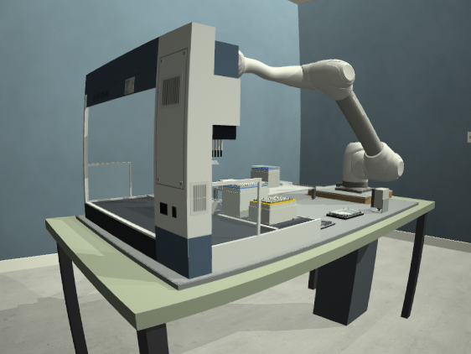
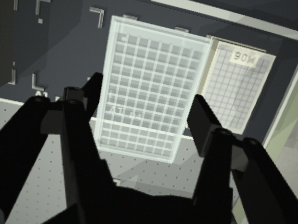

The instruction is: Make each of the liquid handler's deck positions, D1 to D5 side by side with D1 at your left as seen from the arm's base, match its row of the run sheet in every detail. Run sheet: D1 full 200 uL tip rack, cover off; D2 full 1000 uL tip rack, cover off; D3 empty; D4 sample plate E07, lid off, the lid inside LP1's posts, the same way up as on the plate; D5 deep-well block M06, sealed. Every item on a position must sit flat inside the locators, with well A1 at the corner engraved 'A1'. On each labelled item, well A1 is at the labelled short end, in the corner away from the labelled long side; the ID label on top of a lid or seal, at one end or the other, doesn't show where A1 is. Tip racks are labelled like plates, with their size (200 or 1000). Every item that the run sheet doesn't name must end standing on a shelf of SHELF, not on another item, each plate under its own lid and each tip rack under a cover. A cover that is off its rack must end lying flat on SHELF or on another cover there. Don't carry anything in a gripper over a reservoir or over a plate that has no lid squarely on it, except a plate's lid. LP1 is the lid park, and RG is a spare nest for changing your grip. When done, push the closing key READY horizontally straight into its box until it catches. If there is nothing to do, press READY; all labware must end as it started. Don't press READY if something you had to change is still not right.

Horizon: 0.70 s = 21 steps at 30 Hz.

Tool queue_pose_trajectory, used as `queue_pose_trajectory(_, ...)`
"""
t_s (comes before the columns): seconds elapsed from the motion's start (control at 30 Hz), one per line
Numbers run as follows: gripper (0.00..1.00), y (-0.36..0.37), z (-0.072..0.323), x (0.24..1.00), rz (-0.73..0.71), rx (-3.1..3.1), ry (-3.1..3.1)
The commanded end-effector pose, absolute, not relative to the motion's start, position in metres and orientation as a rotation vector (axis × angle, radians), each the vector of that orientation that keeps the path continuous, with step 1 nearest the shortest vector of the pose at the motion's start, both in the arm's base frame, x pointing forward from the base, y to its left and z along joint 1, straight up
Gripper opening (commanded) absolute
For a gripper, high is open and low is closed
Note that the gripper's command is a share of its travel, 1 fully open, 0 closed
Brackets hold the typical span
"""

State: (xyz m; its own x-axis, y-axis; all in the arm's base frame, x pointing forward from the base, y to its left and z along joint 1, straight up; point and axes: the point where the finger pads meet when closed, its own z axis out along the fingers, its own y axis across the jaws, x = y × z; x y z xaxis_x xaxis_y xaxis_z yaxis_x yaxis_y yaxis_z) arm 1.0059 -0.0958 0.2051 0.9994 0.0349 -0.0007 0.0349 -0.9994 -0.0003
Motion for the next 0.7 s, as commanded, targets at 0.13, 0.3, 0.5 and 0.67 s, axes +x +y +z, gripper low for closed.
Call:
queue_pose_trajectory(0.13, 0.10, -0.096, 0.218, 1.006, -0.002, -3.141, -0.055)
queue_pose_trajectory(0.3, 0.10, -0.096, 0.226, 1.006, -0.002, -3.141, -0.055)
queue_pose_trajectory(0.5, 0.10, -0.096, 0.233, 1.006, -0.002, -3.141, -0.055)
queue_pose_trajectory(0.67, 0.10, -0.096, 0.241, 1.006, -0.002, -3.141, -0.055)
